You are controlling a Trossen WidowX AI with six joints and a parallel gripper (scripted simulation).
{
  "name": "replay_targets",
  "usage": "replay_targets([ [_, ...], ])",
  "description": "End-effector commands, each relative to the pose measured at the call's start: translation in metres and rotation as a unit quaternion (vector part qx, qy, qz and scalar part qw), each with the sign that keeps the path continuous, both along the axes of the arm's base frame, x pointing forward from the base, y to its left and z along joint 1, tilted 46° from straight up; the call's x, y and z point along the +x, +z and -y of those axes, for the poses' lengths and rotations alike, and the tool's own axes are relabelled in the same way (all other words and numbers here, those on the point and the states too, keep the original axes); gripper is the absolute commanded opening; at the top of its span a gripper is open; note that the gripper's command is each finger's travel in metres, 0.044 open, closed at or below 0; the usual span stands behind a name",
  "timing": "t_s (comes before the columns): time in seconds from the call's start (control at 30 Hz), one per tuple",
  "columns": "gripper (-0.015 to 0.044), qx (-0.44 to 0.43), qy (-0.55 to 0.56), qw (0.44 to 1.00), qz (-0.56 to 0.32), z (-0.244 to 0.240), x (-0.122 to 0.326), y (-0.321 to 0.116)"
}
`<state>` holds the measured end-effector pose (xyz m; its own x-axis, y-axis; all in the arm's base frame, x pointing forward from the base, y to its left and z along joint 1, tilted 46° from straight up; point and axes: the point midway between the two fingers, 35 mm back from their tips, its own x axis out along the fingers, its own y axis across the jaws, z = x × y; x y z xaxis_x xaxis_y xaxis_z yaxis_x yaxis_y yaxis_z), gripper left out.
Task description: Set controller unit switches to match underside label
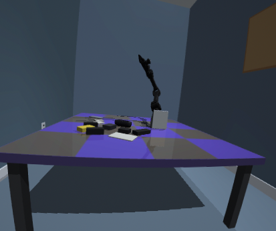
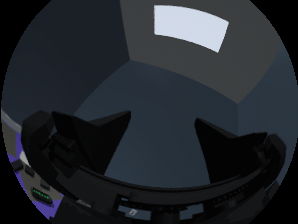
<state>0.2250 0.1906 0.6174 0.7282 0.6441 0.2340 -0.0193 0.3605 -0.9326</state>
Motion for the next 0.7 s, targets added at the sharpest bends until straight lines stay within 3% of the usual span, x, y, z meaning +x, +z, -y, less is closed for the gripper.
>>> replay_targets([
  [0.0,0.0374,0.000,0.000,1.000,0.000,0.000,0.000,0.000],
  [0.2,0.0216,0.002,-0.012,0.999,-0.034,-0.005,0.019,-0.014],
  [0.47,0.0006,0.012,-0.084,0.972,-0.221,-0.019,0.112,-0.107],
  [0.67,0.0000,0.029,-0.137,0.931,-0.337,-0.018,0.154,-0.173],
])
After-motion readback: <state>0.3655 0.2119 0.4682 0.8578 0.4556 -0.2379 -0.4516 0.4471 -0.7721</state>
